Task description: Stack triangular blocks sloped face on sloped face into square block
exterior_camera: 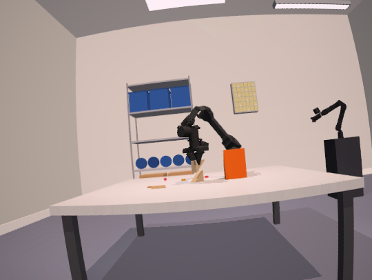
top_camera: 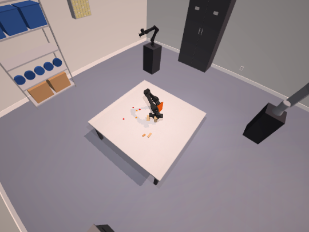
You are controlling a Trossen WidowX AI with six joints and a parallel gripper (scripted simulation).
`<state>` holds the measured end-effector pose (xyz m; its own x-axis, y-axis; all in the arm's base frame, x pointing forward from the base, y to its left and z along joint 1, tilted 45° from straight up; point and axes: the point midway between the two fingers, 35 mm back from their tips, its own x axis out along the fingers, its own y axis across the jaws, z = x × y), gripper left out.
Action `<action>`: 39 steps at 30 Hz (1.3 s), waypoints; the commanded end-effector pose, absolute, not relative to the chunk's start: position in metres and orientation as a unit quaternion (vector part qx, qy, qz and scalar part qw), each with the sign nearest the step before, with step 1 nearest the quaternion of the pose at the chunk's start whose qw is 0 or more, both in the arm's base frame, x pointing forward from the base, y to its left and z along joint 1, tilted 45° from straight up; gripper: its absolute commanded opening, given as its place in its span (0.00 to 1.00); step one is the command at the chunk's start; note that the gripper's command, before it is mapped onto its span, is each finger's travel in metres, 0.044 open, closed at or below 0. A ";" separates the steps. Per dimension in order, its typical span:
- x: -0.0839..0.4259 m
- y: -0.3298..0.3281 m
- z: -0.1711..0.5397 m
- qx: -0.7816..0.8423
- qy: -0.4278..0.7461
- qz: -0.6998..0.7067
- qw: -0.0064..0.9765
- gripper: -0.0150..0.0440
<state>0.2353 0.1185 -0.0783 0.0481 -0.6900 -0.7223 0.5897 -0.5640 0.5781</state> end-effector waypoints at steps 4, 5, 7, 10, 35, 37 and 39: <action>0.249 0.119 -0.061 0.555 -0.041 -0.685 0.470 0.25; 0.252 0.119 -0.057 0.555 -0.041 -0.685 0.470 0.25; 0.257 0.118 -0.049 0.555 -0.041 -0.685 0.470 0.25; 0.265 0.116 -0.038 0.556 -0.041 -0.685 0.469 0.25; 0.296 0.087 0.021 0.553 -0.047 -0.685 0.472 0.25; 0.294 0.080 0.016 0.552 -0.050 -0.685 0.472 0.25; 0.292 0.072 0.010 0.551 -0.052 -0.686 0.473 0.25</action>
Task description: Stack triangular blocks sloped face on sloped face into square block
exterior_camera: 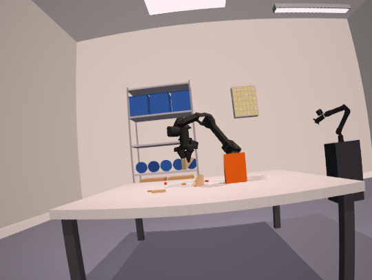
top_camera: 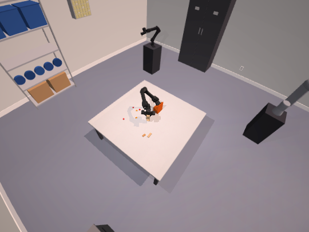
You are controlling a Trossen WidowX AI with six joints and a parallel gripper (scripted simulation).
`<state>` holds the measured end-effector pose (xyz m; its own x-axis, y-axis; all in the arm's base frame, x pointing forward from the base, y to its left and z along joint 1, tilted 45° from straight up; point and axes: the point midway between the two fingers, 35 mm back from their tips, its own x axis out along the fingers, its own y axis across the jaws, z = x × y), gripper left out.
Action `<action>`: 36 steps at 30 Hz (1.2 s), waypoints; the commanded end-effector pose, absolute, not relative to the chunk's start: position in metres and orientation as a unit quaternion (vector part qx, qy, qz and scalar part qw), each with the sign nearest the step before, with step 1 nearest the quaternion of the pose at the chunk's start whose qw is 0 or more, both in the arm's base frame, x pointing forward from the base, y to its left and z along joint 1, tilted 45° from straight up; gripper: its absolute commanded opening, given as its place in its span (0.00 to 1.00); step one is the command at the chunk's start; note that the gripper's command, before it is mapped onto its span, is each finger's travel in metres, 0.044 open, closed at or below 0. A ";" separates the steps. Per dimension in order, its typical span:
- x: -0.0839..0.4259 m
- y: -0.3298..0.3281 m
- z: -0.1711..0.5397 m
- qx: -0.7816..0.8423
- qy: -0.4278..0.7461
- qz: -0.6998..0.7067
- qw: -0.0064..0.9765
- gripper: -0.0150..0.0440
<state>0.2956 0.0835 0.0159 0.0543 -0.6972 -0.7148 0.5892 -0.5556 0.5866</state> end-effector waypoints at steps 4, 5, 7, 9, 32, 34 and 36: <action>0.287 0.058 0.000 0.549 -0.056 -0.687 0.474 0.25; 0.286 0.055 -0.003 0.548 -0.057 -0.687 0.474 0.25; 0.283 0.049 -0.008 0.547 -0.058 -0.687 0.475 0.25; 0.279 0.043 -0.013 0.546 -0.059 -0.687 0.475 0.25; 0.270 0.011 -0.033 0.540 -0.090 -0.691 0.472 0.25; 0.269 0.010 -0.033 0.540 -0.091 -0.691 0.472 0.25; 0.269 0.009 -0.034 0.540 -0.092 -0.691 0.472 0.25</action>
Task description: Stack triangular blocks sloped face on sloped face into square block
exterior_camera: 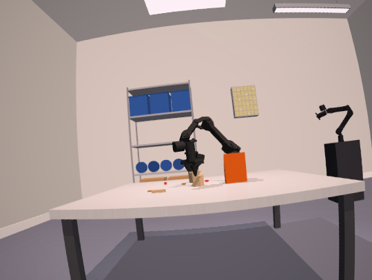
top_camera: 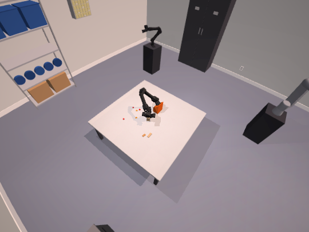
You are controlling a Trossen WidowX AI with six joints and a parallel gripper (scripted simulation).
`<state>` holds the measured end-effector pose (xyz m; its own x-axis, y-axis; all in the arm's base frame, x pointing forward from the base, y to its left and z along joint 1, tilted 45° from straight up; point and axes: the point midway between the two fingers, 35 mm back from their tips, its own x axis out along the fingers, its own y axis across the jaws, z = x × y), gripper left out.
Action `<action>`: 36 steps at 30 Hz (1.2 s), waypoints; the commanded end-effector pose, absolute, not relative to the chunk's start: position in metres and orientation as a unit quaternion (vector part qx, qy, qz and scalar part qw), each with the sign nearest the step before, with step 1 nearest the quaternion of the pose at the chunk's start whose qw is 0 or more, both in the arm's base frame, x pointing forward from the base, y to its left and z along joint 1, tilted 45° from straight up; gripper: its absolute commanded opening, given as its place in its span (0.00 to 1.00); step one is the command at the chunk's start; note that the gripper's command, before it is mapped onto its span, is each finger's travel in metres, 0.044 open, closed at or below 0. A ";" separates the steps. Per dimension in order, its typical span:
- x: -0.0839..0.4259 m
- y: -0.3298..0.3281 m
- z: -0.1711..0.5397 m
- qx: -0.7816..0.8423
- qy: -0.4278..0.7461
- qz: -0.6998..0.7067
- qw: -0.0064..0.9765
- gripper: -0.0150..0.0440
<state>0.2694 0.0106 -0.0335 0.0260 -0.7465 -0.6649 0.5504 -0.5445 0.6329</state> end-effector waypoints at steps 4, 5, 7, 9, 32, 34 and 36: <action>0.269 0.007 -0.036 0.539 -0.094 -0.691 0.472 0.25; 0.268 0.006 -0.036 0.539 -0.095 -0.691 0.472 0.25; 0.268 0.005 -0.037 0.539 -0.096 -0.691 0.471 0.25; 0.268 0.004 -0.037 0.539 -0.097 -0.691 0.471 0.25; 0.265 -0.008 -0.045 0.536 -0.112 -0.693 0.469 0.25; 0.264 -0.008 -0.045 0.536 -0.112 -0.693 0.469 0.25; 0.265 -0.008 -0.045 0.537 -0.112 -0.693 0.467 0.25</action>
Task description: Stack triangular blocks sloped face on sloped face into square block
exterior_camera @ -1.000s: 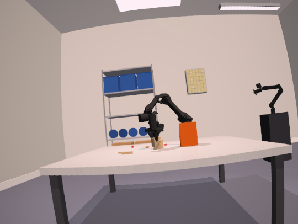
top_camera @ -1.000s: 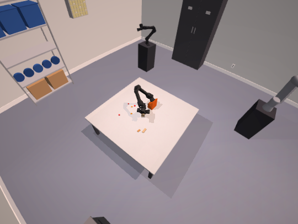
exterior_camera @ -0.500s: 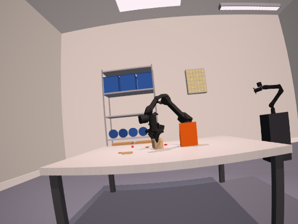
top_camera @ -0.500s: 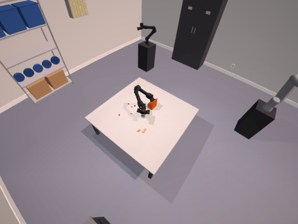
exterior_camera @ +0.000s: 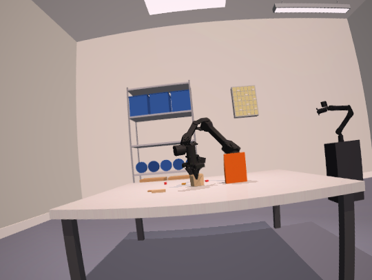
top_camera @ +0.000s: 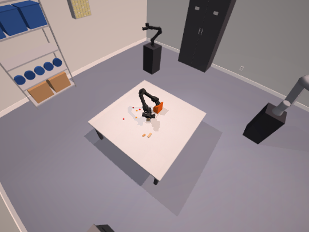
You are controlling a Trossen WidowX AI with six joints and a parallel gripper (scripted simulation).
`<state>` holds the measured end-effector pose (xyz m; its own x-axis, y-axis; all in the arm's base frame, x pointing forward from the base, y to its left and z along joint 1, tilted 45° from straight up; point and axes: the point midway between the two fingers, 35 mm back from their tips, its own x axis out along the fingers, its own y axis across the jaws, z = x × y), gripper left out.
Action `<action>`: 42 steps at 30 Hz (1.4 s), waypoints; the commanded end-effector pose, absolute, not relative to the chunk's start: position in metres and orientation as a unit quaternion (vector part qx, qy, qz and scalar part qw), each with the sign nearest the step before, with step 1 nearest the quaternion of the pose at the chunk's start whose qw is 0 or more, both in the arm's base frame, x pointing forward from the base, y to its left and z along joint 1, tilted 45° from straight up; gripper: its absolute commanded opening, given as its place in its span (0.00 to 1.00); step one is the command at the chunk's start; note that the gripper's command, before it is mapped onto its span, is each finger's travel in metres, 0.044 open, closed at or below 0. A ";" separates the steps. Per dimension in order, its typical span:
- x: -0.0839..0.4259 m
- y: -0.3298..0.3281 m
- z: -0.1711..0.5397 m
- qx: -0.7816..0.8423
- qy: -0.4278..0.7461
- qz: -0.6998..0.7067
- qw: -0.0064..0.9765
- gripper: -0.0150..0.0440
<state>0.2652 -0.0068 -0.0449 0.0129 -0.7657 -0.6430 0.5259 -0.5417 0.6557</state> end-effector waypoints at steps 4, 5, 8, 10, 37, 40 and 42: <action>0.265 -0.007 -0.045 0.538 -0.111 -0.694 0.466 0.25; 0.265 -0.007 -0.045 0.538 -0.111 -0.694 0.466 0.25; 0.266 -0.007 -0.045 0.537 -0.110 -0.694 0.467 0.25; 0.266 -0.007 -0.045 0.537 -0.110 -0.694 0.467 0.25; 0.266 -0.007 -0.045 0.538 -0.112 -0.694 0.465 0.30; 0.266 -0.007 -0.045 0.538 -0.112 -0.694 0.465 0.43; 0.266 -0.007 -0.045 0.538 -0.112 -0.694 0.465 0.52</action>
<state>0.2656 -0.0068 -0.0449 0.0126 -0.7656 -0.6432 0.5253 -0.5422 0.6558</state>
